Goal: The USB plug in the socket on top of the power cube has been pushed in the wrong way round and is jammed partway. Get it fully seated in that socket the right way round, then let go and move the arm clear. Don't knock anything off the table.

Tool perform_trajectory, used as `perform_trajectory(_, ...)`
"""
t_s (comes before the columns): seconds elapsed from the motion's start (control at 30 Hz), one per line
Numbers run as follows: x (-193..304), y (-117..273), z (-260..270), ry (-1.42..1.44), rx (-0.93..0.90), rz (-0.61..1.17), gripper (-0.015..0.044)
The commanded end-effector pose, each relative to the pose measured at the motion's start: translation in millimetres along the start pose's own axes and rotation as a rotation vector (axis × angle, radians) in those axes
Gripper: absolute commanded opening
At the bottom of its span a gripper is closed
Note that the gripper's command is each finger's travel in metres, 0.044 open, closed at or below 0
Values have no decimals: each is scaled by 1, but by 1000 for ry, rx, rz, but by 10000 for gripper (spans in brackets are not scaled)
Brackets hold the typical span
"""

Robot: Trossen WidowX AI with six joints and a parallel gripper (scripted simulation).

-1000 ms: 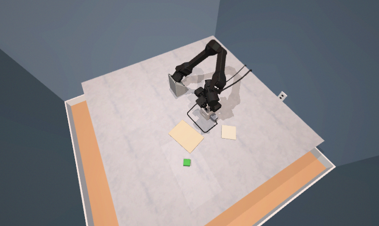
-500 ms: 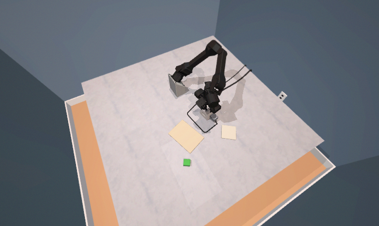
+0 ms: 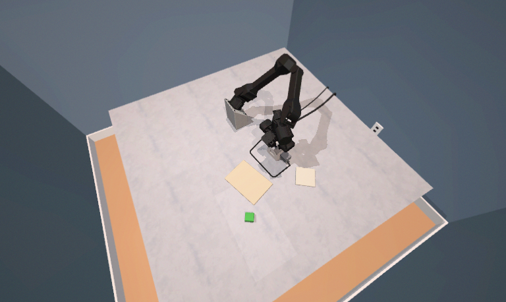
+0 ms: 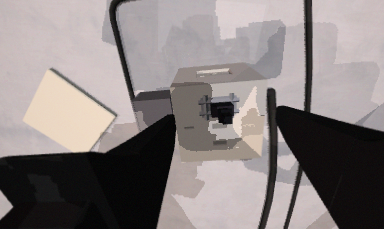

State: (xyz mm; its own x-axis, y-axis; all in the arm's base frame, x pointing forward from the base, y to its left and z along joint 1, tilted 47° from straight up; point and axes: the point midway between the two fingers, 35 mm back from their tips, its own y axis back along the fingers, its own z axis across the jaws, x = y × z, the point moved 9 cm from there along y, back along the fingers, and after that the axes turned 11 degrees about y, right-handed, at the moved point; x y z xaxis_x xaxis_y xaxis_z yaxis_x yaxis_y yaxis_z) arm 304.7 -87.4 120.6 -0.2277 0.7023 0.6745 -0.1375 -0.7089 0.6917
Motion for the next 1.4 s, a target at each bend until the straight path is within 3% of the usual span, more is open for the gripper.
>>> perform_trajectory(0.0, 0, 0, 0, 1, -1, 0, 230)
perform_trajectory(0.27, 0, 0, 0, 1, -1, 0, 20)
perform_trajectory(0.37, 0, 0, 0, 1, -1, 0, 0)
perform_trajectory(1.37, 0, 9, 0, 0, -1, 0, 0)
